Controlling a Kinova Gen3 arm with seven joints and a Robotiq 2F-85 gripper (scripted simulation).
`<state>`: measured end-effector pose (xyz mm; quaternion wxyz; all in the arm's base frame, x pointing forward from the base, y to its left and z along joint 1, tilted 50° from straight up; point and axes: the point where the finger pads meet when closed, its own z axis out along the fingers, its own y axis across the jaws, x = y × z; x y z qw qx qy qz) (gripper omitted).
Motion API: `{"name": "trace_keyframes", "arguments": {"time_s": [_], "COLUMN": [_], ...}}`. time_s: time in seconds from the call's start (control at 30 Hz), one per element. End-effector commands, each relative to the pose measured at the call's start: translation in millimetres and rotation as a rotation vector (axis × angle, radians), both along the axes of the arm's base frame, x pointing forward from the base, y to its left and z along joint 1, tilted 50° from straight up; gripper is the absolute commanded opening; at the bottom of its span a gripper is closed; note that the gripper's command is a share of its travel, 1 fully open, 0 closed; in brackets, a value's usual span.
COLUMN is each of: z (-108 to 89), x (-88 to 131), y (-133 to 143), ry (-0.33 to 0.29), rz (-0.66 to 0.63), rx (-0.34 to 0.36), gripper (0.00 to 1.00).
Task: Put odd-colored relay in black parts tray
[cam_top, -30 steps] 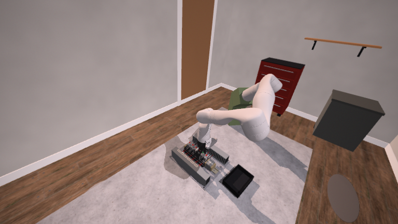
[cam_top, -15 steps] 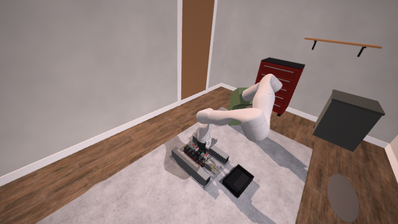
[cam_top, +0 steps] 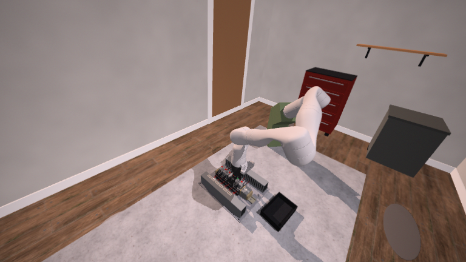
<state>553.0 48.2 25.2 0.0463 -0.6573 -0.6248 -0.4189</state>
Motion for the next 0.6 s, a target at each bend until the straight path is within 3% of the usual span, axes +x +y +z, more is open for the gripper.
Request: {"name": "trace_keyframes", "arguments": {"time_s": [0.0, 0.23, 0.27, 0.57], "z": [0.1, 0.1, 0.1, 0.1], "x": [3.3, 3.3, 3.3, 3.3], "y": [-1.3, -1.3, -1.3, -1.3], "ry": [-0.008, -0.008, -0.008, -0.008], "rz": [-0.004, -0.004, -0.004, -0.004], "rx": [-0.005, -0.005, -0.005, -0.005], "gripper": [0.61, 0.61, 0.0, 0.0]}}
